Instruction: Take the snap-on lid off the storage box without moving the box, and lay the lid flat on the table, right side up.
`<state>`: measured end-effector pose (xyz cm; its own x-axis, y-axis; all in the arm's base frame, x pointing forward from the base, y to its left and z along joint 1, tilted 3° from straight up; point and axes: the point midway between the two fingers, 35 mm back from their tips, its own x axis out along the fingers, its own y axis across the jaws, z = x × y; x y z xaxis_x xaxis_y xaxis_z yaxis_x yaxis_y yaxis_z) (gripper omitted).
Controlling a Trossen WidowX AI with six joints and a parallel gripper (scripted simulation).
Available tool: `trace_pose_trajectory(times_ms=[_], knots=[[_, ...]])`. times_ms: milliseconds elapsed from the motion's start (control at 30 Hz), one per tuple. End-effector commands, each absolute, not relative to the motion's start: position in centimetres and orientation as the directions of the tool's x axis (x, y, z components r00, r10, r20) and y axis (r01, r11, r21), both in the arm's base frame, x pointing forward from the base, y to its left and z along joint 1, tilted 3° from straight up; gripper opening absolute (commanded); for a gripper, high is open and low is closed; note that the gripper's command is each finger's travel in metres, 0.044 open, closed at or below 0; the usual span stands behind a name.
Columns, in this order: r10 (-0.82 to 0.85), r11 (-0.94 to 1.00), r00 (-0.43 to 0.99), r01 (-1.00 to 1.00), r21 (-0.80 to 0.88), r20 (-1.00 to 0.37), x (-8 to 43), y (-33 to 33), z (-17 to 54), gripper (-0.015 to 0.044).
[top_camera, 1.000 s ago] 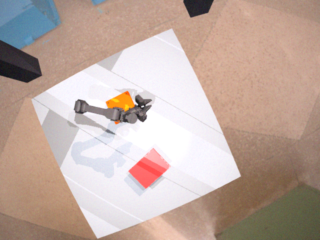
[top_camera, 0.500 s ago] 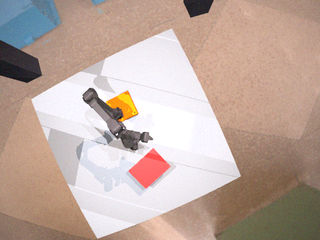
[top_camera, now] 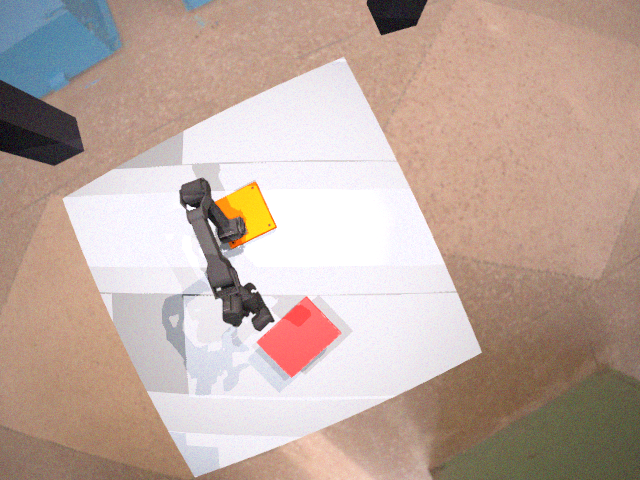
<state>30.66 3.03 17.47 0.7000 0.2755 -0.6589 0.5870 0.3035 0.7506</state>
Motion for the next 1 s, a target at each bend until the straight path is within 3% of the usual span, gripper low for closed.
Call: trace_pose_trajectory(times_ms=[0,133,333,967], knots=[[0.269,0.296,0.701,0.592,0.749,-0.660,30.8,2.8,17.4,0.0235],[0.262,0.289,0.703,0.597,0.748,-0.662,30.9,2.6,17.2,0.0235],[0.262,0.289,0.702,0.597,0.748,-0.662,30.9,2.3,11.2,0.0235],[0.263,0.290,0.702,0.597,0.748,-0.662,32.5,2.7,9.8,0.0235]])
